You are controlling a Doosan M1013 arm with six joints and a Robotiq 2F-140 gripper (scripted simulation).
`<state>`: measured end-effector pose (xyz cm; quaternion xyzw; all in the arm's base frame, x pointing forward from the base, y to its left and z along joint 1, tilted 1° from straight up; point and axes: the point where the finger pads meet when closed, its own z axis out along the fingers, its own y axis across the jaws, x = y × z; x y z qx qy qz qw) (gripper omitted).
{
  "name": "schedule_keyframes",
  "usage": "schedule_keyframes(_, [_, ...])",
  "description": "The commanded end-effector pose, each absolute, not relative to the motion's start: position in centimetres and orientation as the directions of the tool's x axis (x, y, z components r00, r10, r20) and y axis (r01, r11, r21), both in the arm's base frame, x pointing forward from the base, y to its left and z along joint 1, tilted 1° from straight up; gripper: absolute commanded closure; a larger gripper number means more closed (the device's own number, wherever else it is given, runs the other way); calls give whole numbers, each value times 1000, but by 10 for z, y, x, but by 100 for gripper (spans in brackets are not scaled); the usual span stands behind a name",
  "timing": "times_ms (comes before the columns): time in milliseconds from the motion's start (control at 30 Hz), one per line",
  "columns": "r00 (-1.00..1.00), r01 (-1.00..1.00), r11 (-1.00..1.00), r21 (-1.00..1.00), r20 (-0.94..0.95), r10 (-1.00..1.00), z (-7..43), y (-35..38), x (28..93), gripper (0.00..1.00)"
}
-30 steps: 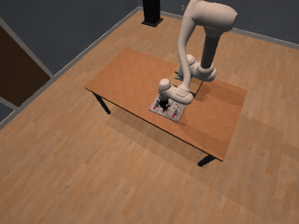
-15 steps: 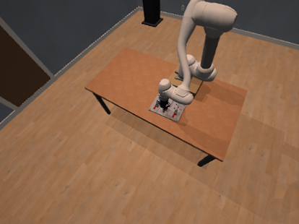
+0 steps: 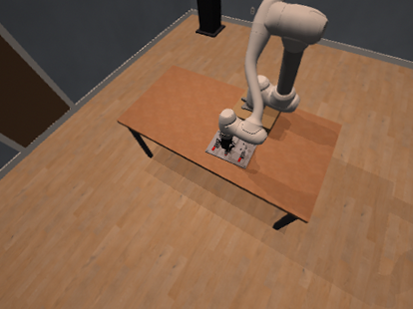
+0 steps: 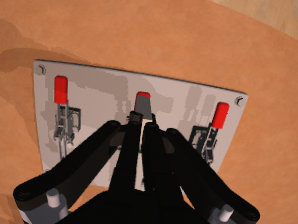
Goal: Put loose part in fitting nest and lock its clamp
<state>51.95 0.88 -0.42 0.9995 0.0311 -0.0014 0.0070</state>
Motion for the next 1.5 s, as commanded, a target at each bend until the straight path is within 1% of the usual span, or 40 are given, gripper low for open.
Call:
schedule_keyframes(0, [998,62,-998,14,-3,62,-5,9,520,90])
schedule_keyframes(1467, [998,62,-998,14,-3,62,-9,9,520,90])
